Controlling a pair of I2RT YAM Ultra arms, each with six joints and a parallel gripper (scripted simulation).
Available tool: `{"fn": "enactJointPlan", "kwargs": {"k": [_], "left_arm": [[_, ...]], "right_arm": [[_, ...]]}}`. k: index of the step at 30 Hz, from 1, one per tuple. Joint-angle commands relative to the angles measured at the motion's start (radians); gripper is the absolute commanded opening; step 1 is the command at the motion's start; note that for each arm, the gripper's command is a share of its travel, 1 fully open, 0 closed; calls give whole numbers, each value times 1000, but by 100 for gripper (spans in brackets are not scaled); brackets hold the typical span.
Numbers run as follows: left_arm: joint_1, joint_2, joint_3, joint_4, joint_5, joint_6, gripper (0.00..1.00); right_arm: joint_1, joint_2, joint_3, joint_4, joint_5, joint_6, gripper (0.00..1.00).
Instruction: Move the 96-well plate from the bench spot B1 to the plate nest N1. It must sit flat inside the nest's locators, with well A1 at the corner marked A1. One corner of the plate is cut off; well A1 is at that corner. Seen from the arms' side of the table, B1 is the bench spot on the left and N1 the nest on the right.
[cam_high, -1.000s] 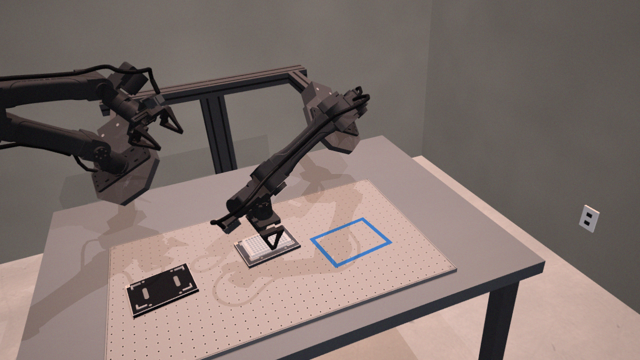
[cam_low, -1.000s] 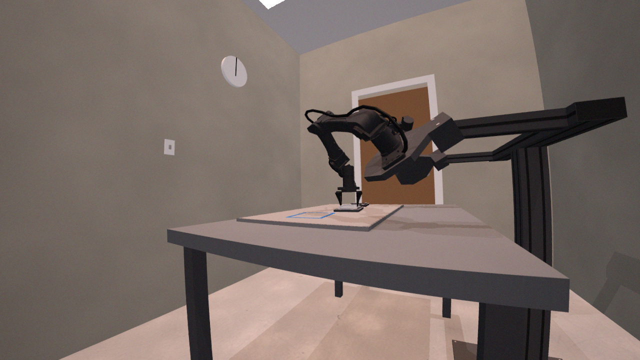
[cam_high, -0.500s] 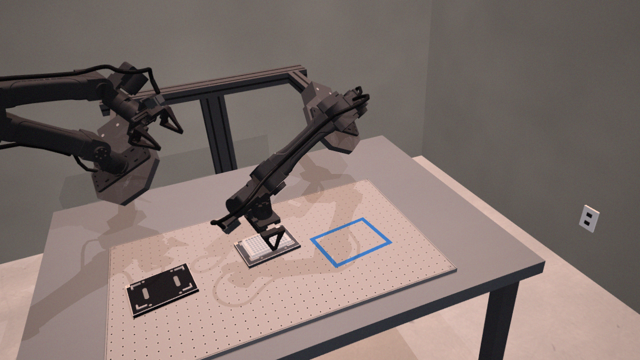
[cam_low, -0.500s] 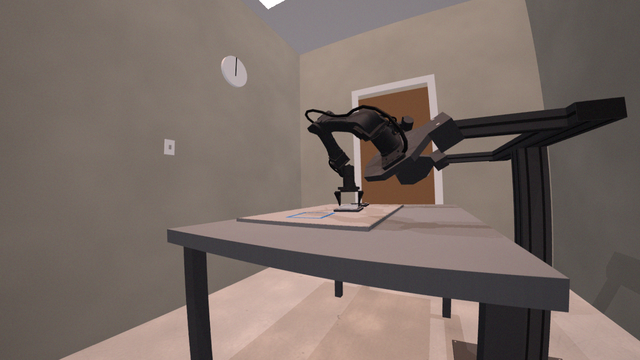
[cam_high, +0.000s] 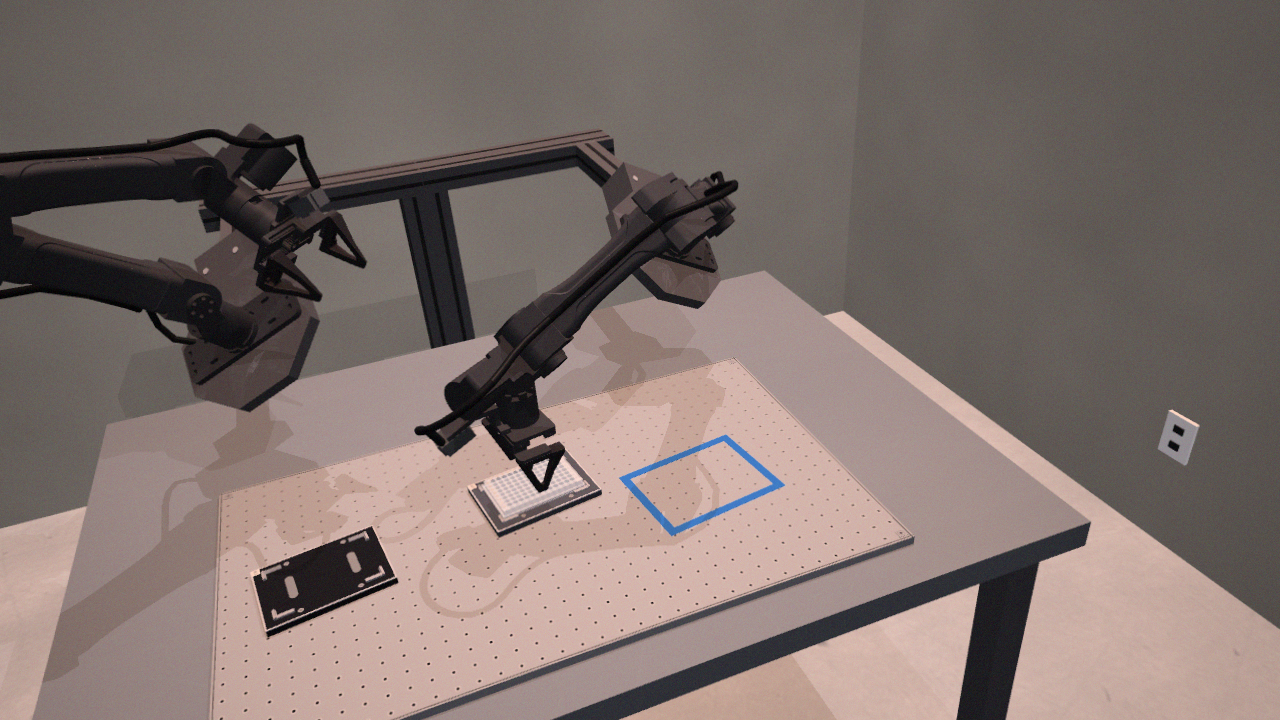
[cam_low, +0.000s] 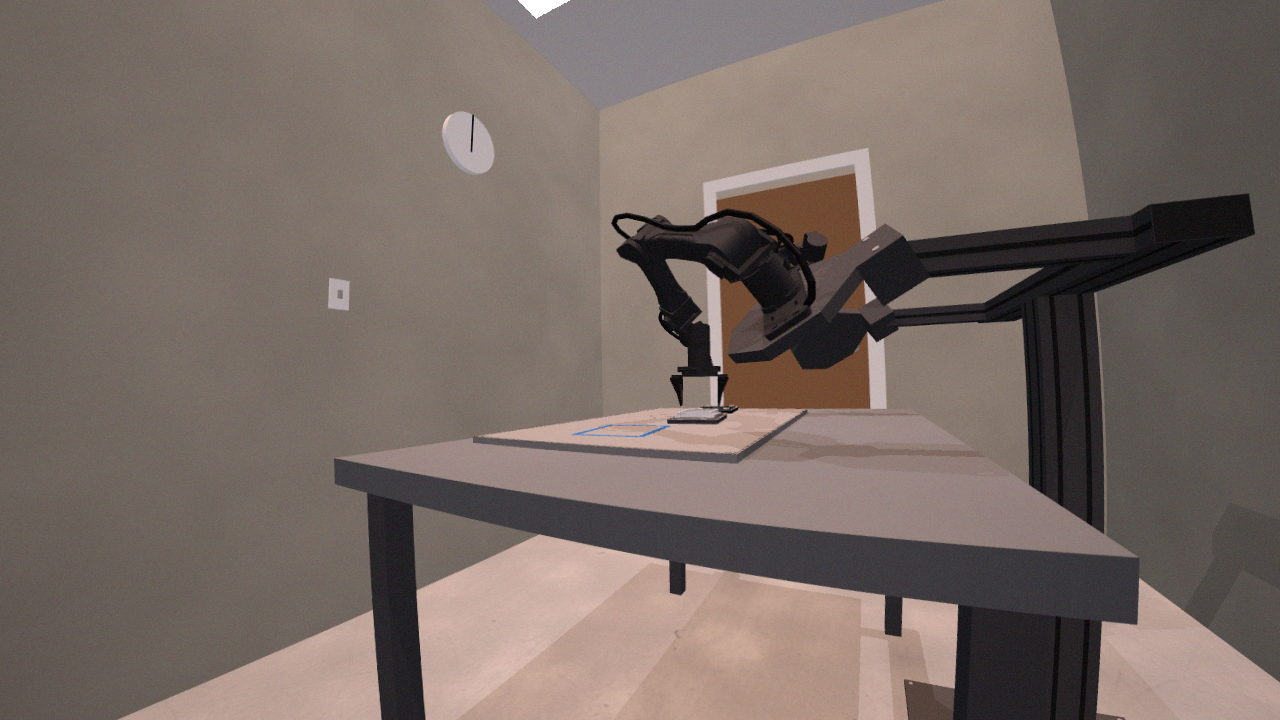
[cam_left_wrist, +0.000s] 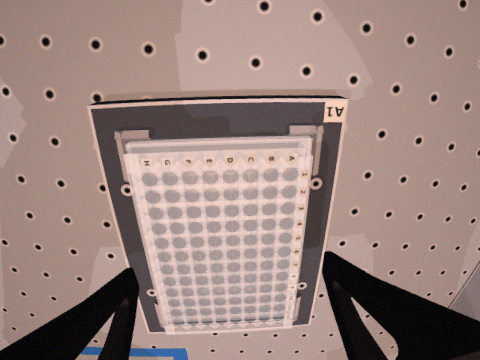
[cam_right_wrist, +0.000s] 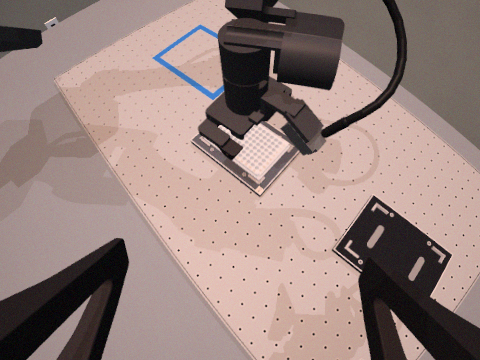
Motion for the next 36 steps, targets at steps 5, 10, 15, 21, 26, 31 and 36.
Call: {"fn": "enactJointPlan", "kwargs": {"k": [5,10,15,21,26,31,36], "left_arm": [[-63,-98,34,-114,19,-41,100],[-123,-154,60,-240,30,-114,100],[-144,-135,80,-321,21,-153,100],[-133,-114,76,-320,19,-152,100],[-129,-153,35,-248,2,-156,100],[-118,-215,-52,-160,-14,-160,100],[-72,-398,-300,-4,-52,-170,100]], "right_arm": [[7,21,25,-18,4,7,100],[7,21,25,-18,4,7,100],[7,21,25,-18,4,7,100],[7,21,25,-18,4,7,100],[-21,57,55,79,-35,-81,100],[-105,137,101,215,-76,-215,100],[-303,335,208,434,-140,-451,100]]}}
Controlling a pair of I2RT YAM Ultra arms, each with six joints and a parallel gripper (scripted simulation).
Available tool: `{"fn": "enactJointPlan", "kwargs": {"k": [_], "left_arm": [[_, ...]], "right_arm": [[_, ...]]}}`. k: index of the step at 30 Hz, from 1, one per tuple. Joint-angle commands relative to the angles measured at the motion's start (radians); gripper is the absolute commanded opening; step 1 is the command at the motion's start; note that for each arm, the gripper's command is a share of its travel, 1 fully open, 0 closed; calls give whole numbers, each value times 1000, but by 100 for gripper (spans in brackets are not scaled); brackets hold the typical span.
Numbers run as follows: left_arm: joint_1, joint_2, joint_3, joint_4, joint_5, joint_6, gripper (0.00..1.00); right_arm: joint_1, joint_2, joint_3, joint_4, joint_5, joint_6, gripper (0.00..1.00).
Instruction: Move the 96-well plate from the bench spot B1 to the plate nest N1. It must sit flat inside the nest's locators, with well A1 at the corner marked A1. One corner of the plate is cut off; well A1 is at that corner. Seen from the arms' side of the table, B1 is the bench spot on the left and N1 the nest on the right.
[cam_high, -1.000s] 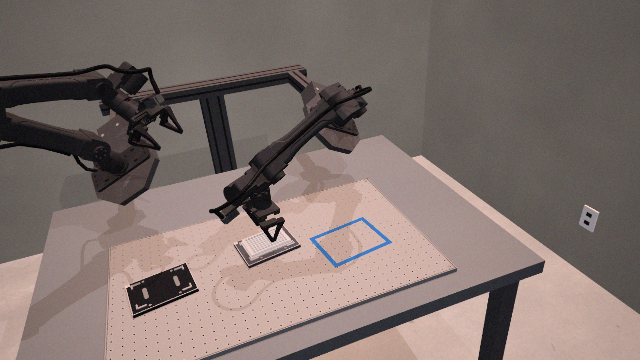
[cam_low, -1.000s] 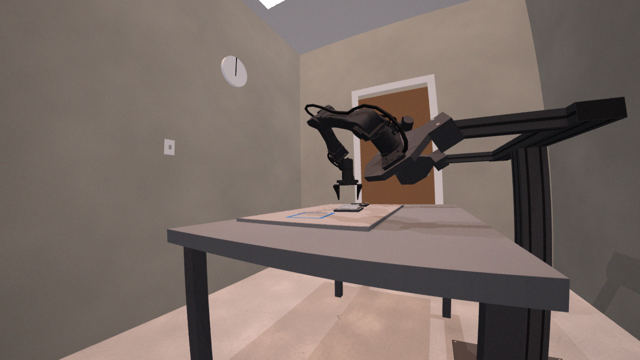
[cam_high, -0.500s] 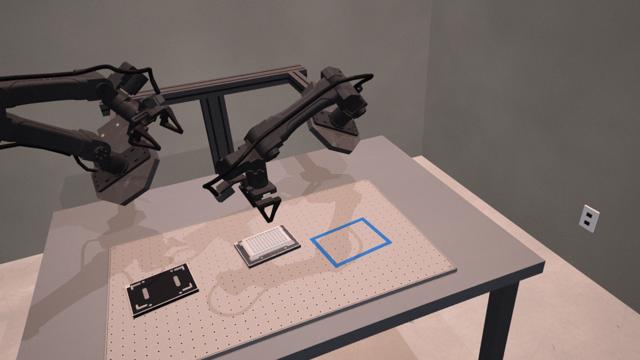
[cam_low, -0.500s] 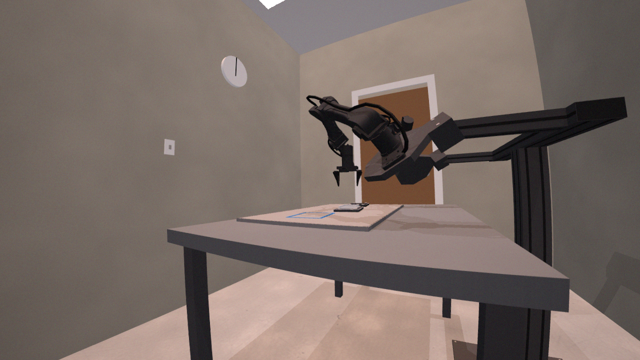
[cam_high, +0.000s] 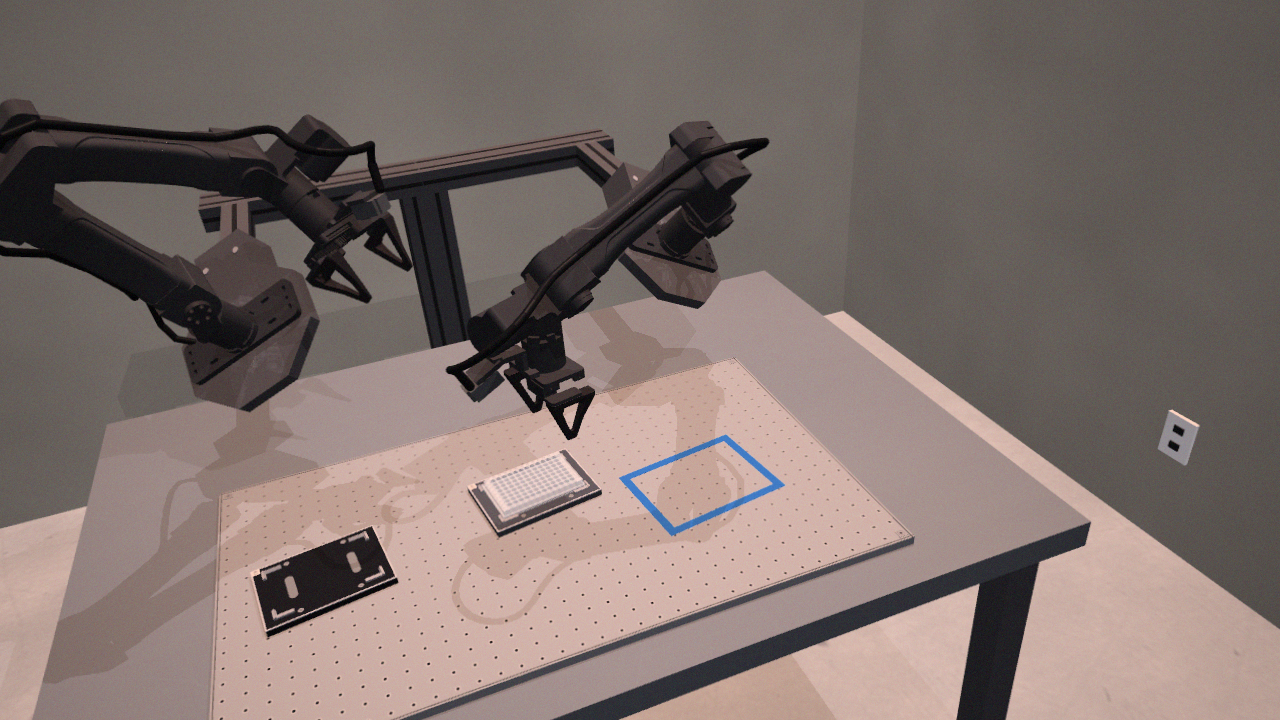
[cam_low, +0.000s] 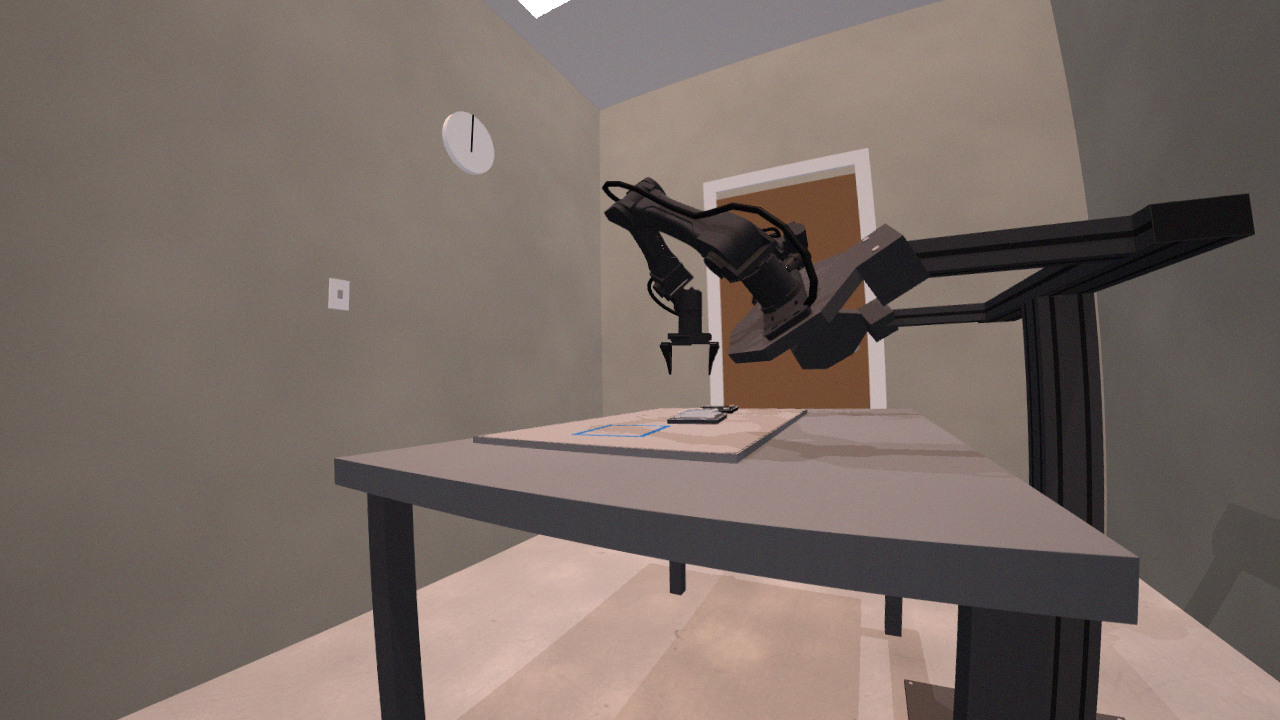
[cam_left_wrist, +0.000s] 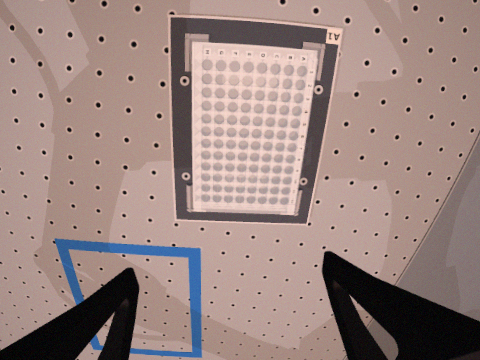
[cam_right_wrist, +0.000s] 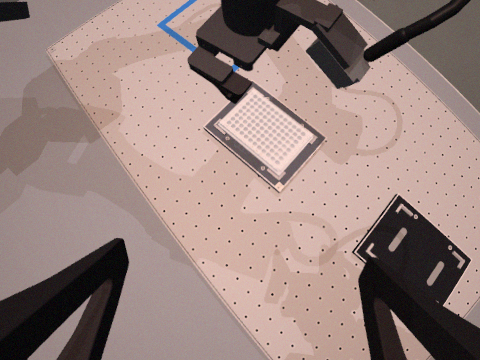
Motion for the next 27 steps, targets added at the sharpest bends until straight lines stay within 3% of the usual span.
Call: {"fn": "enactJointPlan", "kwargs": {"k": [1,9,11,12,19,26,27], "left_arm": [[14,-148,-131,144,-45,-7,100],[124,-496,-524,434,-56,86,100],[124,-496,-524,434,-56,86,100],[143,-571,-597,504,-45,131,100],[297,-891,-868,674,23,277,100],[512,-1238,-1035,767,170,411,100],[512,-1238,-1035,767,170,411,100]], "right_arm": [[-107,118,80,210,-52,-212,100],[-466,412,206,550,-137,-545,100],[-466,412,206,550,-137,-545,100],[-509,457,206,637,-165,-613,100],[-675,584,242,831,-219,-775,100],[-760,663,259,929,-250,-848,100],[-760,663,259,929,-250,-848,100]]}}
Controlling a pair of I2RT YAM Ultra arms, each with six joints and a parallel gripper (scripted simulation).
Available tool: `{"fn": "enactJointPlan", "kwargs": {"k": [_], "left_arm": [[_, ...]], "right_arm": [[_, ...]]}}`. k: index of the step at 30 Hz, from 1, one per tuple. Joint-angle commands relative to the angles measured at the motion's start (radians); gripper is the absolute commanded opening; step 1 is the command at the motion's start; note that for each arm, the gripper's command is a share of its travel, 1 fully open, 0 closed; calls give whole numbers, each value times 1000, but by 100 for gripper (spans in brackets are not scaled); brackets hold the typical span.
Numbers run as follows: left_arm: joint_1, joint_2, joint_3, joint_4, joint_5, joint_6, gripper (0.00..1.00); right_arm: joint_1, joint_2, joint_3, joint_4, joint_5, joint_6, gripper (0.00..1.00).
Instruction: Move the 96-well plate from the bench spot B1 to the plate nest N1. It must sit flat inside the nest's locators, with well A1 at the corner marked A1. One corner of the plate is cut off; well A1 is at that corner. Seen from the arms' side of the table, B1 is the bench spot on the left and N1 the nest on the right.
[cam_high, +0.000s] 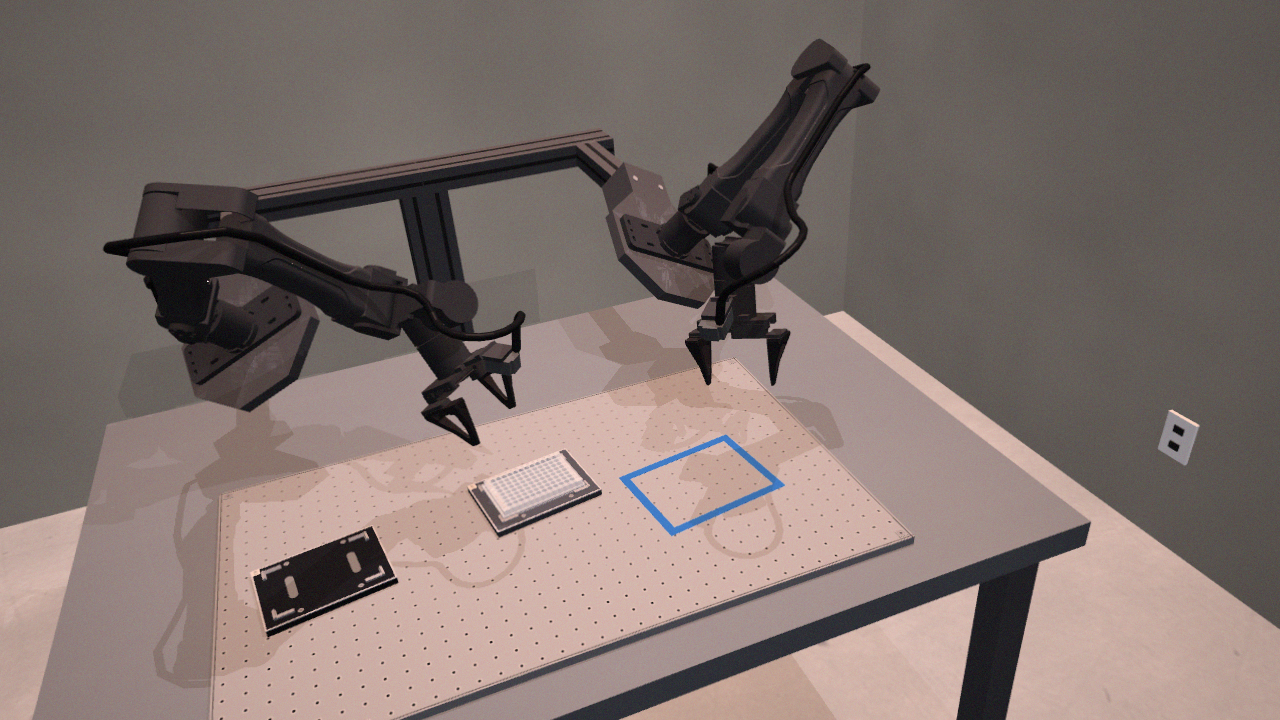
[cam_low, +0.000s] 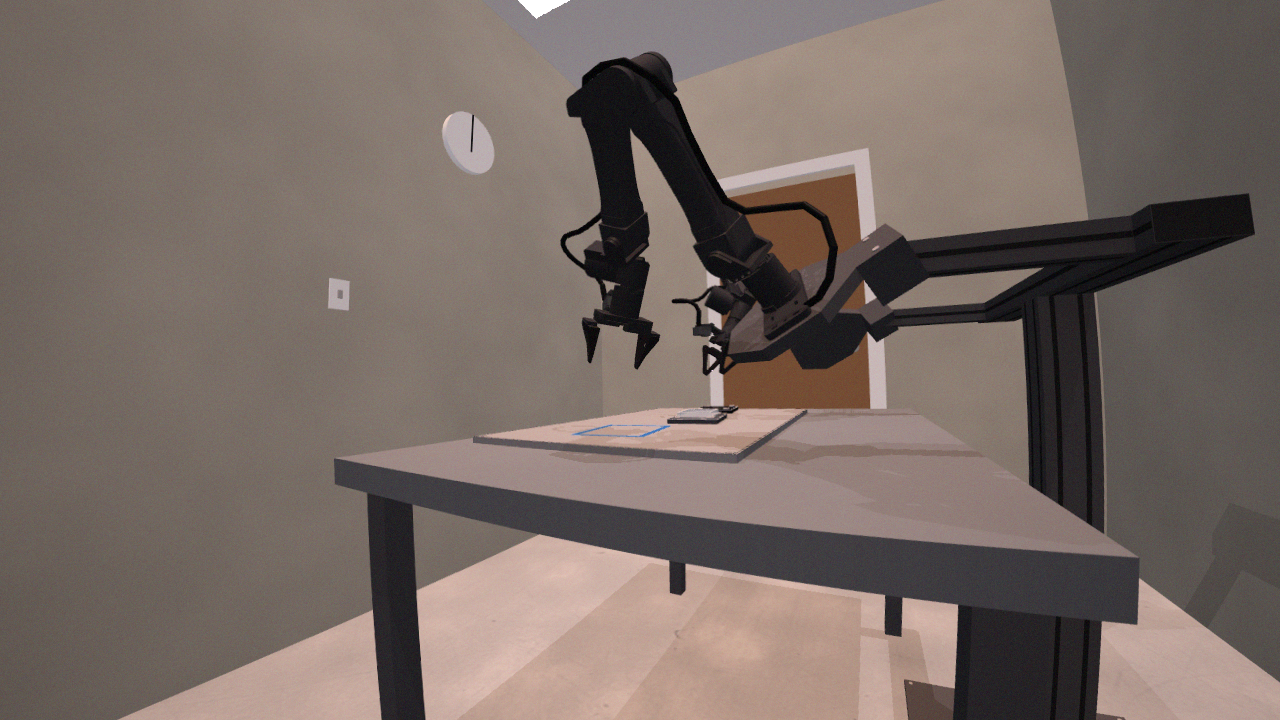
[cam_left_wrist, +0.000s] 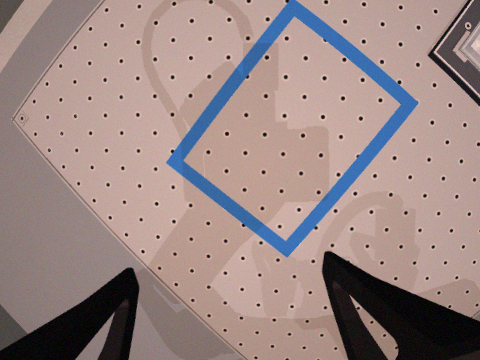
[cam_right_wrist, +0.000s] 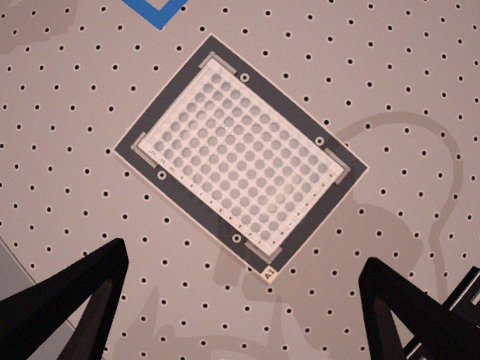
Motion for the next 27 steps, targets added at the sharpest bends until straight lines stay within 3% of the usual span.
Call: {"fn": "enactJointPlan", "kwargs": {"k": [1,6,10,16,18,23,27], "left_arm": [[17,-64,-25,70,86,69,100],[238,-332,-61,82,334,154,100],[416,-437,-30,83,532,150,100],[697,-440,38,96,768,93,100],[697,-440,38,96,768,93,100],[967,-397,128,125,961,20,100],[1096,-337,196,149,1055,-35,100]], "right_arm": [[7,10,30,64,-25,-48,100],[-14,32,35,84,-32,-62,100],[-11,35,36,86,-33,-63,100],[-12,36,36,79,-32,-64,100],[-12,36,36,79,-32,-64,100],[-12,37,37,79,-32,-60,100],[-12,37,37,79,-32,-60,100]]}}
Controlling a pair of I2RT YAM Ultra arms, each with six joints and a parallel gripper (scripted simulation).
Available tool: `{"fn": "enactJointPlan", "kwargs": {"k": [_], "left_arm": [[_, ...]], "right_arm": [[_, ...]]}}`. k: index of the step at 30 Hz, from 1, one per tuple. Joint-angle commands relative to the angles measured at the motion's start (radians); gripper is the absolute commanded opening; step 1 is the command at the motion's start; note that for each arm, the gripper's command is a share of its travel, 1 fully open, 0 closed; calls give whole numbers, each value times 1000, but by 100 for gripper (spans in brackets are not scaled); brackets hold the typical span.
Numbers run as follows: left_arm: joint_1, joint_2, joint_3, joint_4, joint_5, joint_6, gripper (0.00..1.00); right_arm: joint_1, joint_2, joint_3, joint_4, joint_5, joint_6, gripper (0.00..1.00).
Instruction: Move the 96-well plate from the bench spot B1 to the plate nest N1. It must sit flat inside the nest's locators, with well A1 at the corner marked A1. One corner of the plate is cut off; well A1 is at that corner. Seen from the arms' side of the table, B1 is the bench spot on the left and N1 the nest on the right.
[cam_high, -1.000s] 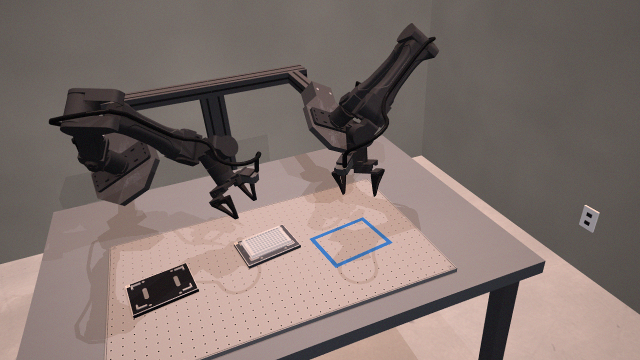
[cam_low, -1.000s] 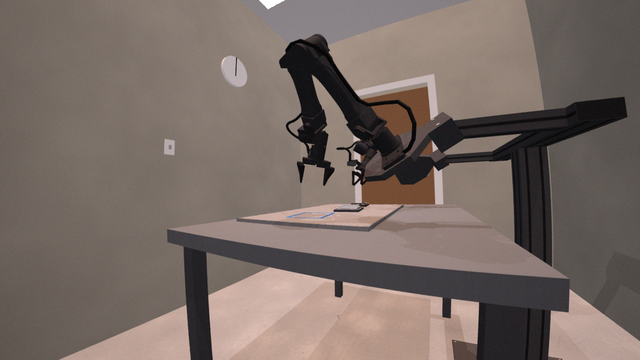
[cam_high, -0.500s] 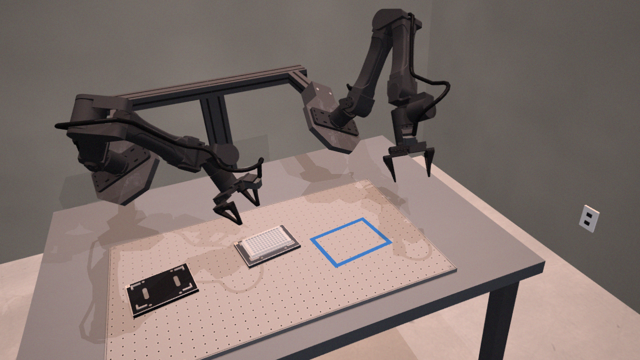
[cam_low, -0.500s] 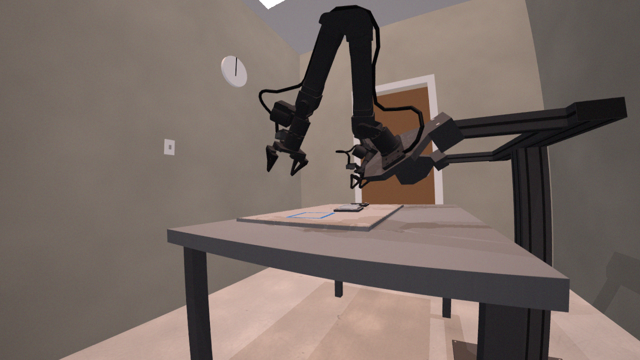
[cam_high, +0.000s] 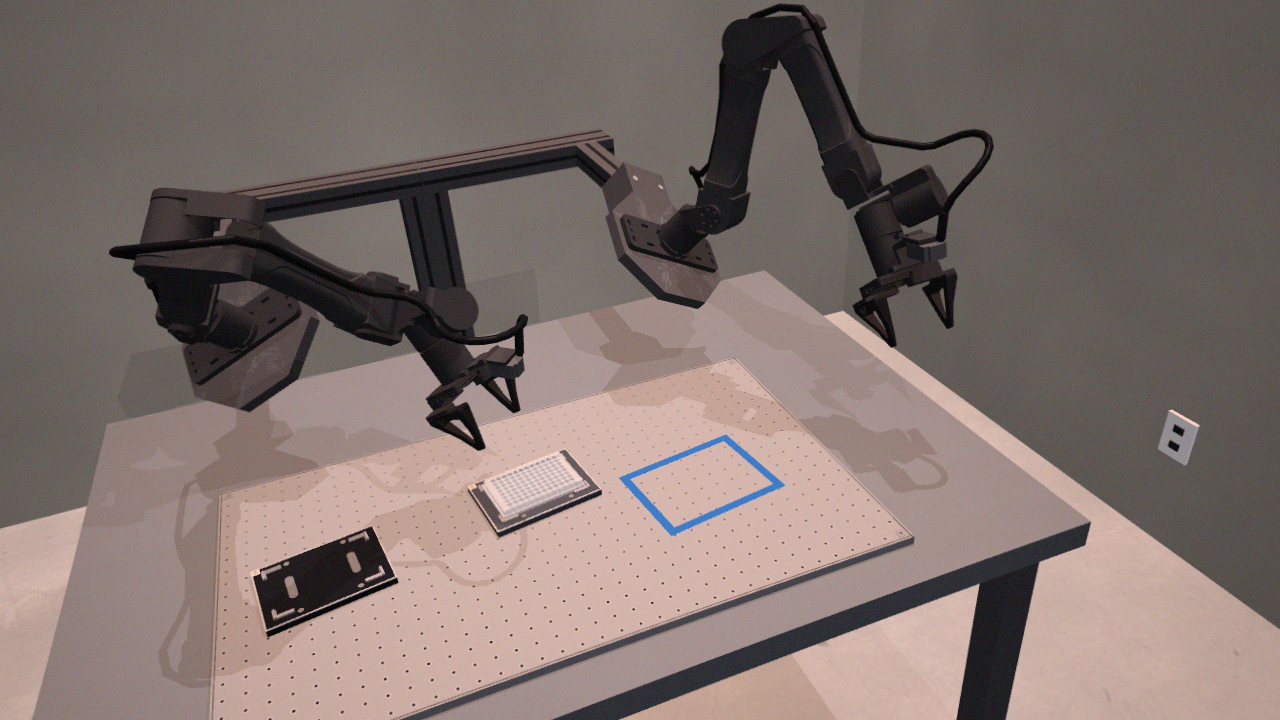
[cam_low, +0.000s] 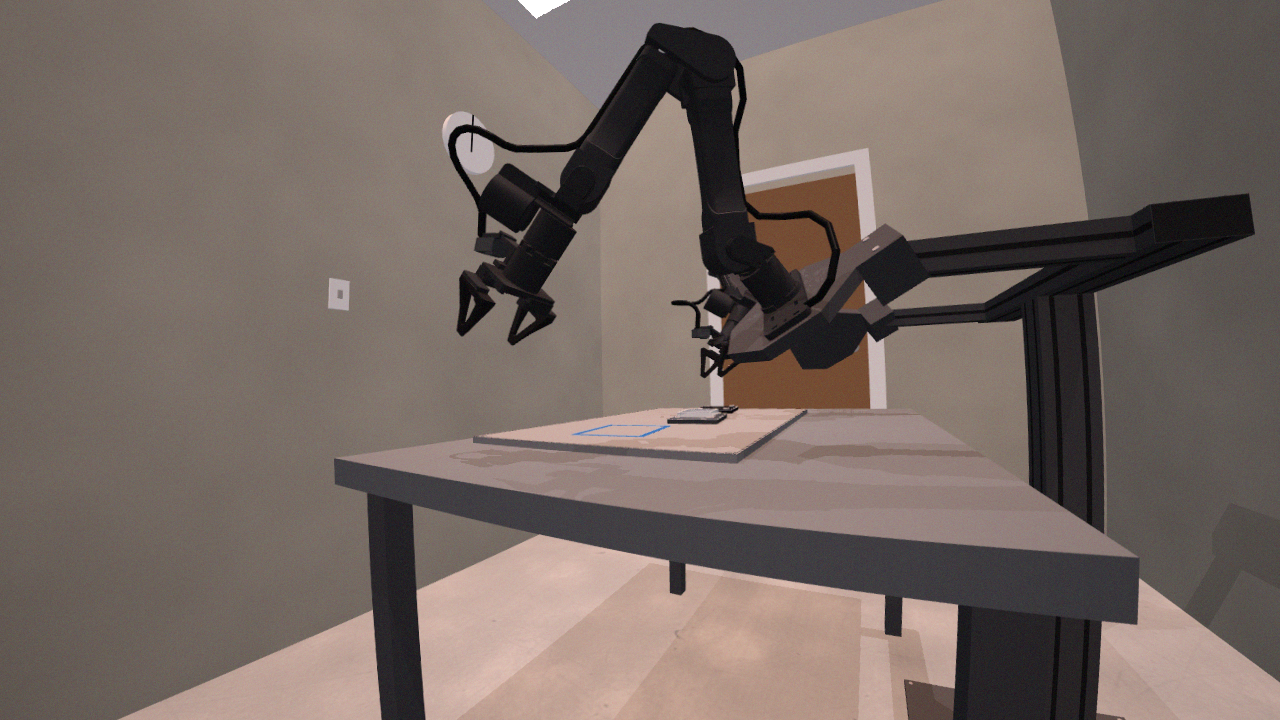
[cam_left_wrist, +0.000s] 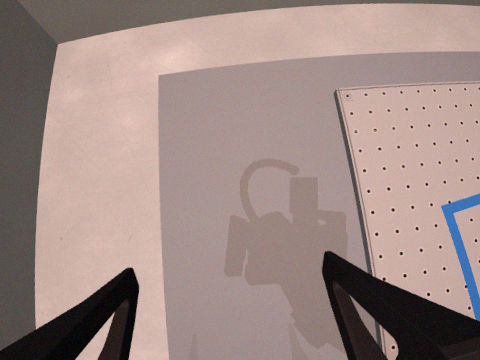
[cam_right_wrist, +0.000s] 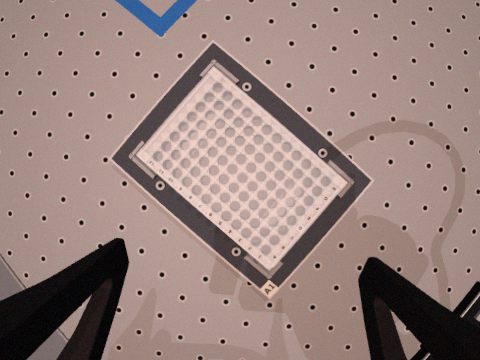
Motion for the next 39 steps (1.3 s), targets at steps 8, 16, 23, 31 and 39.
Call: {"fn": "enactJointPlan", "kwargs": {"k": [8,16,23,31,39], "left_arm": [[107,84,99,62,182,-85,100],[102,89,100,47,166,-94,100],[-55,106,68,-59,45,-224,100],[-308,142,32,-170,-95,-375,100],[-660,200,-3,-295,-284,-584,100]], "right_arm": [[10,8,36,9,-10,-6,100],[9,9,36,-26,-14,-19,100],[-18,10,104,-255,-47,-170,100],[-39,49,269,-517,-42,-309,100],[-48,145,502,-805,-19,-432,100]]}}
